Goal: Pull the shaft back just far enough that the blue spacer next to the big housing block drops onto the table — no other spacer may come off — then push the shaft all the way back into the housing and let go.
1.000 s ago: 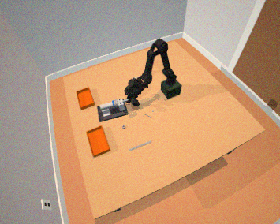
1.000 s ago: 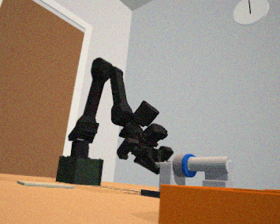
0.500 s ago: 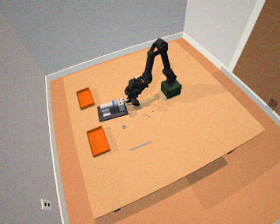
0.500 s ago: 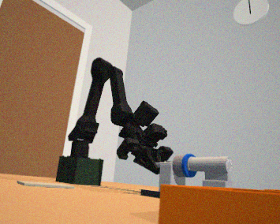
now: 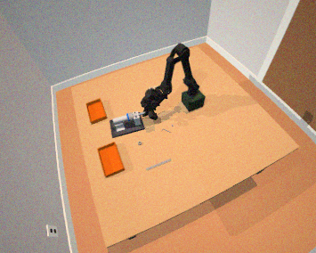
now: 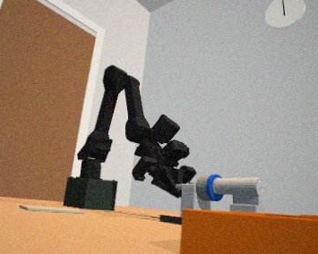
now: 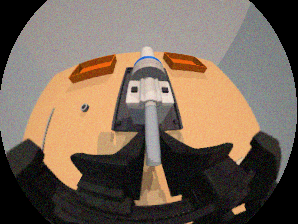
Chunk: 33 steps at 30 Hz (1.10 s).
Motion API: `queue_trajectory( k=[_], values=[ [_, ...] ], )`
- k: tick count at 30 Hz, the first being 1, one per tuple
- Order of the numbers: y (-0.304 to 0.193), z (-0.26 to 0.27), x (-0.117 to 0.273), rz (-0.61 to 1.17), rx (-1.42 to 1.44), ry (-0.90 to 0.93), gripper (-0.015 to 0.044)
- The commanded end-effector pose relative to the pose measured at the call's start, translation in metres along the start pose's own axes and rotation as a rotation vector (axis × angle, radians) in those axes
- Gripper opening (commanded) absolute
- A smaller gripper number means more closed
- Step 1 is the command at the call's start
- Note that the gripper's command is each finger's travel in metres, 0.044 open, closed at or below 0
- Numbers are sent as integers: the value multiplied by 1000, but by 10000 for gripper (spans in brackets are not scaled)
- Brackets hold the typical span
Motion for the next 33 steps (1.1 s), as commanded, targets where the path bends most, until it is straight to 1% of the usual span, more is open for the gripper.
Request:
queue_trajectory(
  k=[1,33],
  values=[
    [-1,0,1,1,-3,1,0],
    [-3,0,3,1,-3,1,0]
  ],
)
Point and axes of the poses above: the point midway between the two fingers, 35 mm back from their tips, its own x axis back along the fingers, its own z axis across the jaws, y = z × x, the point moved 9 cm from there along x, back along the fingers, and after that the axes turned 5 degrees about -x, right-handed, at the moved point
